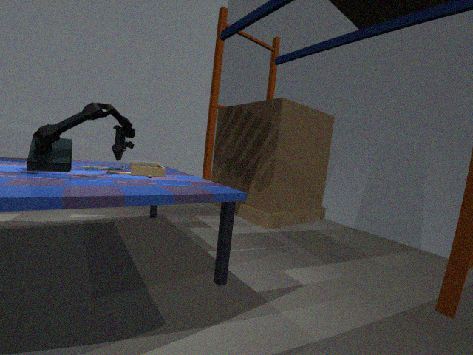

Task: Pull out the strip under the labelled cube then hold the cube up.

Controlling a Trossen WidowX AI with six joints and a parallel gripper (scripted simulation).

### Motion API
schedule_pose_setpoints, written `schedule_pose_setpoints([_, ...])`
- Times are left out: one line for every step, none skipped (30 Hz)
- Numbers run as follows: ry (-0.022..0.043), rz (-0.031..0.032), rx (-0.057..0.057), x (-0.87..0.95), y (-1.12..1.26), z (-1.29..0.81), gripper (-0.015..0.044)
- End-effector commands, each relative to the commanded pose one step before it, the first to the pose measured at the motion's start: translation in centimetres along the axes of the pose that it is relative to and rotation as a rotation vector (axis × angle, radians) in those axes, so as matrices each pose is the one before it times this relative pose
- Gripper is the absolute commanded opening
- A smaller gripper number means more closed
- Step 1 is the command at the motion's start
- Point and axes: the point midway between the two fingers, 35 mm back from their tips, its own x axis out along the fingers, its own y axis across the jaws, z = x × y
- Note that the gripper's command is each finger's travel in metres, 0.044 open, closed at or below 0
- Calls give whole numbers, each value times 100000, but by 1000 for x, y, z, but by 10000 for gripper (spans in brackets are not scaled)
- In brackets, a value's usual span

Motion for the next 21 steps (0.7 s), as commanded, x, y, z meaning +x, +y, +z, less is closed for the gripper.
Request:
schedule_pose_setpoints([-547,123,169,-330,120,1565,440])
schedule_pose_setpoints([-14,1,12,-62,40,324,440])
schedule_pose_setpoints([-12,0,11,-52,30,279,440])
schedule_pose_setpoints([-13,1,12,-66,30,321,440])
schedule_pose_setpoints([-11,0,10,-55,21,275,440])
schedule_pose_setpoints([-5,0,4,-23,7,113,440])
schedule_pose_setpoints([-2,0,1,-8,2,38,440])
schedule_pose_setpoints([-1,0,0,27,1,2,414])
schedule_pose_setpoints([-2,0,0,81,3,5,387])
schedule_pose_setpoints([-2,0,0,108,4,7,361])
schedule_pose_setpoints([-3,0,0,157,6,9,335])
schedule_pose_setpoints([-3,0,0,165,6,9,309])
schedule_pose_setpoints([-3,-1,0,166,5,9,282])
schedule_pose_setpoints([-3,-1,0,166,5,8,256])
schedule_pose_setpoints([-3,-2,1,166,4,7,250])
schedule_pose_setpoints([-3,-2,1,166,3,7,250])
schedule_pose_setpoints([-3,-3,1,166,3,6,250])
schedule_pose_setpoints([-3,-3,1,165,3,5,250])
schedule_pose_setpoints([-3,-4,1,165,3,5,250])
schedule_pose_setpoints([-3,-4,1,165,2,4,250])
schedule_pose_setpoints([-3,-5,1,165,2,3,250])
